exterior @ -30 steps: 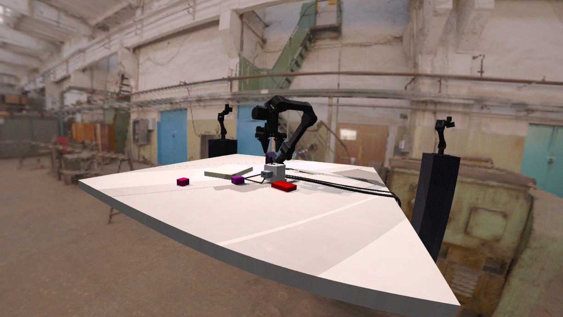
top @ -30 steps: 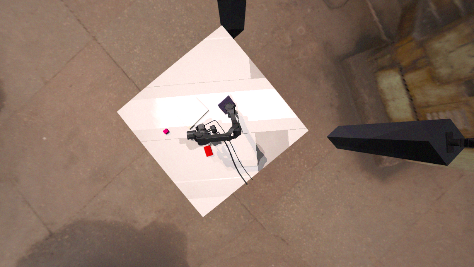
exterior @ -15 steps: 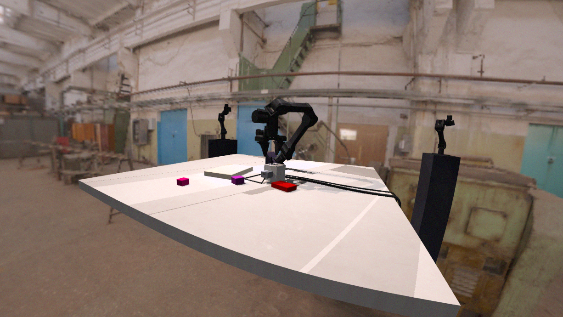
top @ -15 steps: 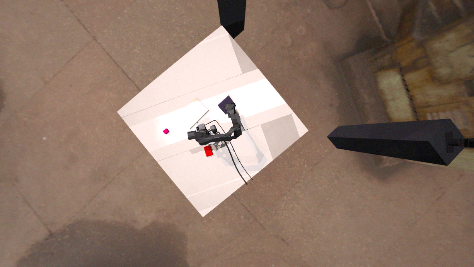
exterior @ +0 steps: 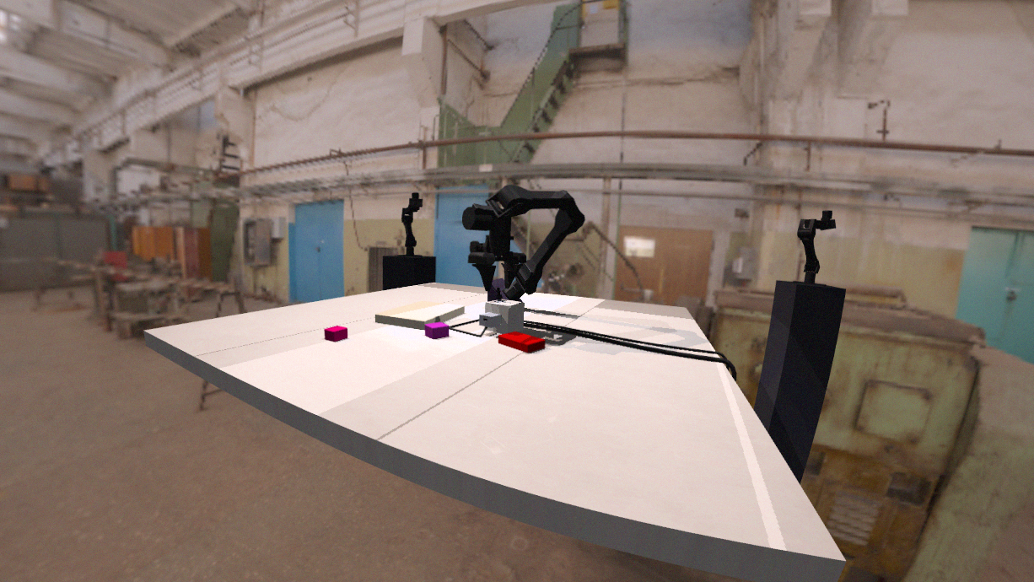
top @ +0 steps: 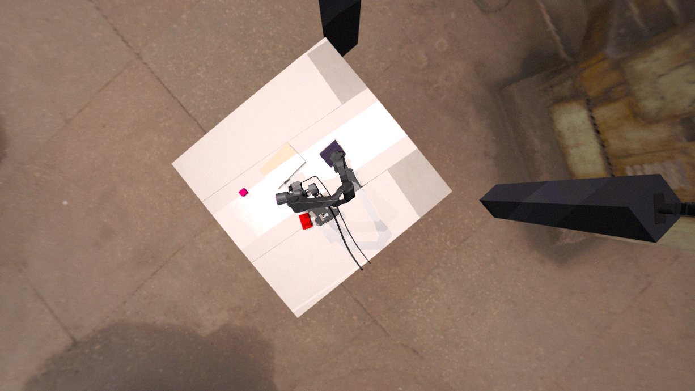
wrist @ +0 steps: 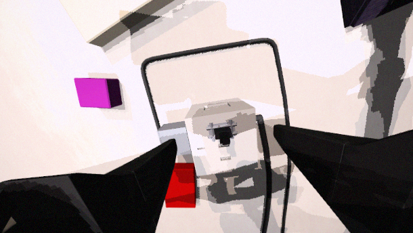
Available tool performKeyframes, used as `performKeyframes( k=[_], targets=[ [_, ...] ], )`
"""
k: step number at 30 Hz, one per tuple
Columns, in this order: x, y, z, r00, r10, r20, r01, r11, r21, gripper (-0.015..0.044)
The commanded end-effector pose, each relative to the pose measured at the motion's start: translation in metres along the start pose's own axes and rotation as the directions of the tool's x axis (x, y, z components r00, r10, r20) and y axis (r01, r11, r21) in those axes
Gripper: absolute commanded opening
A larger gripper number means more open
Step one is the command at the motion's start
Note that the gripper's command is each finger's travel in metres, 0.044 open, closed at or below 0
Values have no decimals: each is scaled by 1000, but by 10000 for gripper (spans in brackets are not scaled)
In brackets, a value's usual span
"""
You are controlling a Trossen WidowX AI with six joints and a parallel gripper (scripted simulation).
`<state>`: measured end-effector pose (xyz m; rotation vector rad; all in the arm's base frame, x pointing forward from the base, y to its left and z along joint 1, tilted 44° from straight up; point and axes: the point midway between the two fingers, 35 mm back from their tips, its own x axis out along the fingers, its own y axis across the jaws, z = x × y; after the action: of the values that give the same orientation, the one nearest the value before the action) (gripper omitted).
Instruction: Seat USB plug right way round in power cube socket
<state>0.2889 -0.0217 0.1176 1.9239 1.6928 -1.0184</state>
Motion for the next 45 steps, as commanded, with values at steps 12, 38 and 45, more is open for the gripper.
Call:
performKeyframes(
  k=[12, 38, 45],
  targets=[
    [0, 0, 0, 1000, 1, 0, -1, 1000, 0, 46],
    [-4, 0, 0, 1000, 1, 0, -1, 1000, 0, 0],
    [-9, 0, 0, 1000, 1, 0, -1, 1000, 0, 0]
  ],
)
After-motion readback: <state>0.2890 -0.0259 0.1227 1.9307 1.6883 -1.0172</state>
